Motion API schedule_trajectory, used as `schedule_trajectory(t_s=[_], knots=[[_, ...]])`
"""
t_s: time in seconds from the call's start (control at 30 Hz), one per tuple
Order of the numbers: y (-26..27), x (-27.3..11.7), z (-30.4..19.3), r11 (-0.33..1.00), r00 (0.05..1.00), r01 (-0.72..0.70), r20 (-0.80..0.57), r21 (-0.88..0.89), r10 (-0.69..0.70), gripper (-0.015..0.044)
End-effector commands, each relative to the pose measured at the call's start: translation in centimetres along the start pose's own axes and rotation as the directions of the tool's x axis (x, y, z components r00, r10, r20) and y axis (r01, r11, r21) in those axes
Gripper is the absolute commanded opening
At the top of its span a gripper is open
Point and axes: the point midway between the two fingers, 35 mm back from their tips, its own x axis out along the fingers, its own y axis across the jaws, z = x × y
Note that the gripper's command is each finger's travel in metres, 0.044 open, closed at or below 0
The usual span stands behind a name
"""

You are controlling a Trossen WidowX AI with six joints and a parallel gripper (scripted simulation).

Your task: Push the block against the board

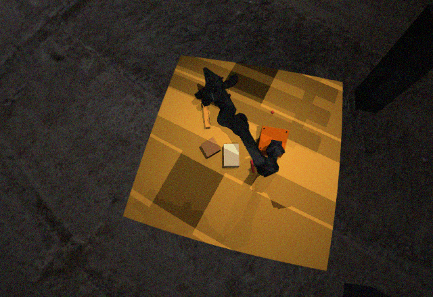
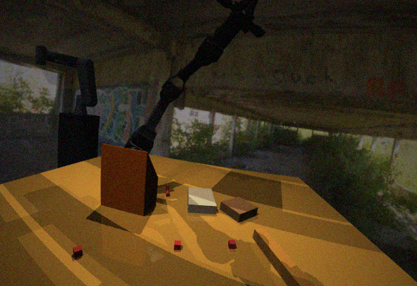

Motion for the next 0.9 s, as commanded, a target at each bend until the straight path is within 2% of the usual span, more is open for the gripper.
schedule_trajectory(t_s=[0.0, 0.43, 0.87], knots=[[2.7, -0.1, -2.3, 0.995, 0.994, -0.082, -0.063, 0.058, 0.086, 0.0], [12.2, -2.3, -9.1, 0.912, 0.891, -0.305, -0.256, 0.275, 0.375, 0.0], [20.4, -7.6, -15.4, 0.771, 0.671, -0.377, -0.423, 0.513, 0.609, 0.0]])
